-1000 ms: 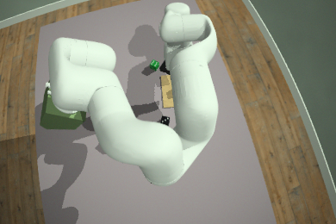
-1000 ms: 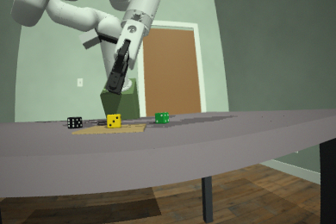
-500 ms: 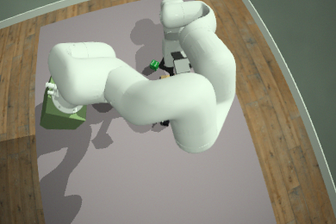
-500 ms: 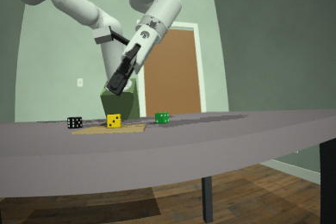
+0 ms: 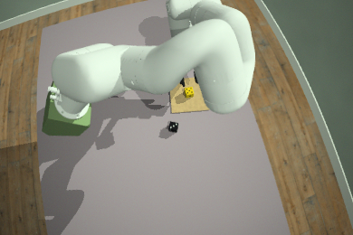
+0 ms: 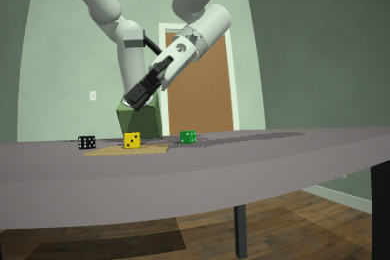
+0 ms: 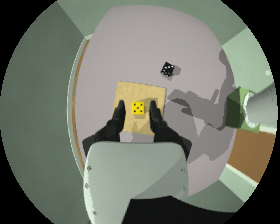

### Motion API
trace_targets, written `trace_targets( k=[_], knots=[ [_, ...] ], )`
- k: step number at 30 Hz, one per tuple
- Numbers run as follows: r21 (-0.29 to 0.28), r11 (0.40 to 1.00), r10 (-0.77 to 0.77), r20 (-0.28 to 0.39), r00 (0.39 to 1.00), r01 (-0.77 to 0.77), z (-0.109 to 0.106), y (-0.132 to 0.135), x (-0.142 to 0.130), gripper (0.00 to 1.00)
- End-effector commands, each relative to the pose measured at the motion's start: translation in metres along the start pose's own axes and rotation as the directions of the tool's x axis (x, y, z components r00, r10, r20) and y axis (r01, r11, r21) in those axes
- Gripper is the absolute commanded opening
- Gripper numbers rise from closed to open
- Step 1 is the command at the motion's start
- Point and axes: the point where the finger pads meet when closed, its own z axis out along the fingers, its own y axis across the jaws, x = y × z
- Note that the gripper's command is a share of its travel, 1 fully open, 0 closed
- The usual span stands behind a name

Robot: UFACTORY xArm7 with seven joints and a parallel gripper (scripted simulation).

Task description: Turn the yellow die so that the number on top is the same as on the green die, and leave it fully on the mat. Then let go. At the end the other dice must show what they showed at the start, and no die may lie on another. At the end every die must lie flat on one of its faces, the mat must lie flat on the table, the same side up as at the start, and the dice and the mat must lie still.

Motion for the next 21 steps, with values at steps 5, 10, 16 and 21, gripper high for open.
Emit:
trace_targets(
  k=[5,10,16,21],
  knots=[
    [-0.002,1.0,-0.001,-0.009,1.0,0.001,-0.0004,0.0001,-0.0007,0.47],
    [-0.002,1.0,-0.001,-0.009,1.0,0.001,-0.0002,0.0001,-0.0008,0.47],
    [-0.002,1.0,-0.001,-0.009,1.0,0.001,0.0013,0.0001,-0.0024,0.47],
    [-0.002,1.0,-0.001,-0.009,1.0,0.001,0.003,0.0001,-0.004,0.47]
  ],
)
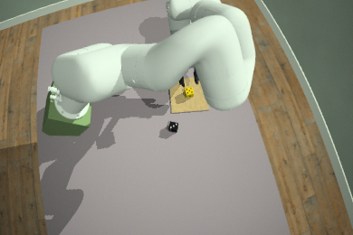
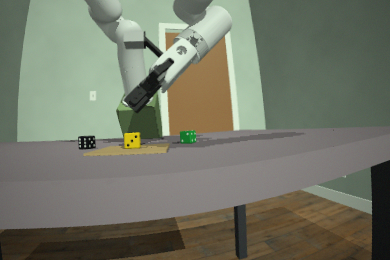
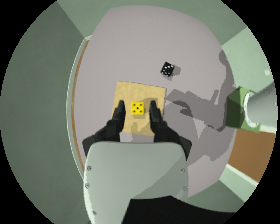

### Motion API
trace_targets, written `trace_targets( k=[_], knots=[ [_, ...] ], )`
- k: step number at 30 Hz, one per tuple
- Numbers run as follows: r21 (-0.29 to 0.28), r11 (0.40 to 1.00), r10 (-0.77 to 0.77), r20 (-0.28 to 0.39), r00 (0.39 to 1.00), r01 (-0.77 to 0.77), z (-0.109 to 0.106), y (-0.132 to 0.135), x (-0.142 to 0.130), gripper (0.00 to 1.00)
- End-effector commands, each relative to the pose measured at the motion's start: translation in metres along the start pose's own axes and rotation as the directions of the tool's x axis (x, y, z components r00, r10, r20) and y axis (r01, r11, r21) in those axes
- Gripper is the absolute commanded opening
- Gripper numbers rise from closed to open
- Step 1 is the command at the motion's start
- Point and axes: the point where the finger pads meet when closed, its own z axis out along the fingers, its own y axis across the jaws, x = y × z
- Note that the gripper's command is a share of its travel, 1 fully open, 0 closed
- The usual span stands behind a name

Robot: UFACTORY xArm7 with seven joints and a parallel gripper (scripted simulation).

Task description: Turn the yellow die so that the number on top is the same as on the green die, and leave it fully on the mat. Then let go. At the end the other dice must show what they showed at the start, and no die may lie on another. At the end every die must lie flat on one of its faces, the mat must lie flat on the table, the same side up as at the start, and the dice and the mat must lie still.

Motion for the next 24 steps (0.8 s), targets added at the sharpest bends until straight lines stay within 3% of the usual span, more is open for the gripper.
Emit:
trace_targets(
  k=[1,24],
  knots=[
    [0.002,1.0,0.001,0.001,1.0,-0.001,0.001,-0.001,-0.002,0.47],
    [0.002,1.0,0.001,0.001,1.0,-0.001,0.026,-0.001,-0.027,0.47]
  ],
)
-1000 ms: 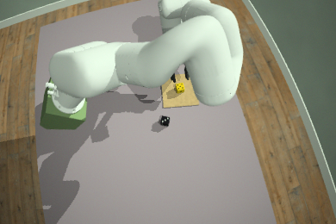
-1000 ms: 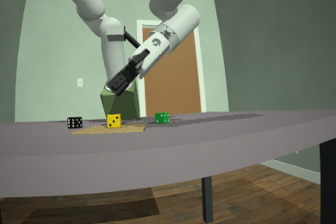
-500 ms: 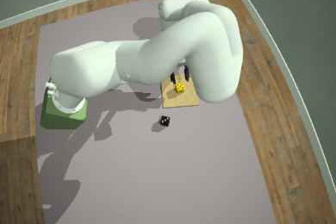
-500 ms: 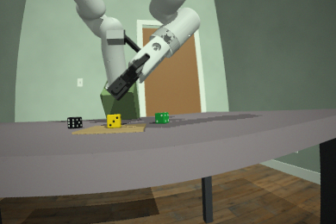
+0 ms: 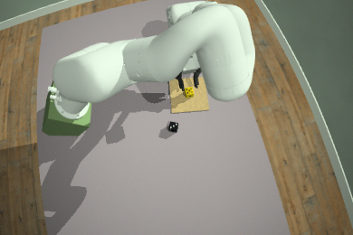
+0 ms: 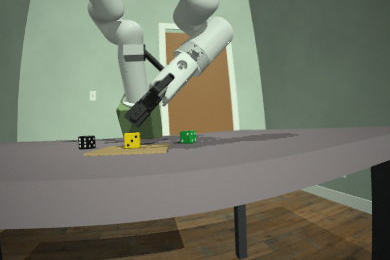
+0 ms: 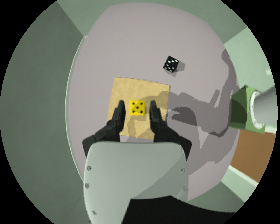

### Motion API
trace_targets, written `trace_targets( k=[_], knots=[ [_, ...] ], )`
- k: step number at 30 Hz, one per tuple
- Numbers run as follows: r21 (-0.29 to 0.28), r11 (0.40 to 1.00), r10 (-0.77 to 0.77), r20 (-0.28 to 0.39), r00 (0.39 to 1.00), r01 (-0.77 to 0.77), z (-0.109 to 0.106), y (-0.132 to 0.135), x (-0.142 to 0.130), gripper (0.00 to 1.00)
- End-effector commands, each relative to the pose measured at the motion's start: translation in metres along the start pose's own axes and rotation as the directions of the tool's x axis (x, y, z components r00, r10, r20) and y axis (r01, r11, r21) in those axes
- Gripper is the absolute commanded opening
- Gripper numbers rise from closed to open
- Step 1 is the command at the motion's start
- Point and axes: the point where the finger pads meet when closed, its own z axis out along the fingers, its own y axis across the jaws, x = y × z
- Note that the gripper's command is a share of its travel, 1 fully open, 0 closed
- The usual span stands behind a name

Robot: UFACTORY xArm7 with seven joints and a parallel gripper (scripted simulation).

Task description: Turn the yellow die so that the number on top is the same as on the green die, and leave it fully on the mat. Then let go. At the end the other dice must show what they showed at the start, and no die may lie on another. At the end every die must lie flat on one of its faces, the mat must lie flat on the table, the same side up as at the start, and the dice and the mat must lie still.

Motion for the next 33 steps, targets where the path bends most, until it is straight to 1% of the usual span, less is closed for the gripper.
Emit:
trace_targets(
  k=[1,19,33],
  knots=[
    [0.001,1.0,0.0,-0.001,1.0,0.0,0.006,0.0,-0.007,0.47],
    [0.001,1.0,0.0,-0.001,1.0,0.0,0.022,-0.001,-0.023,0.47],
    [0.001,1.0,0.0,-0.001,1.0,0.0,0.025,-0.001,-0.026,0.47]
  ],
)
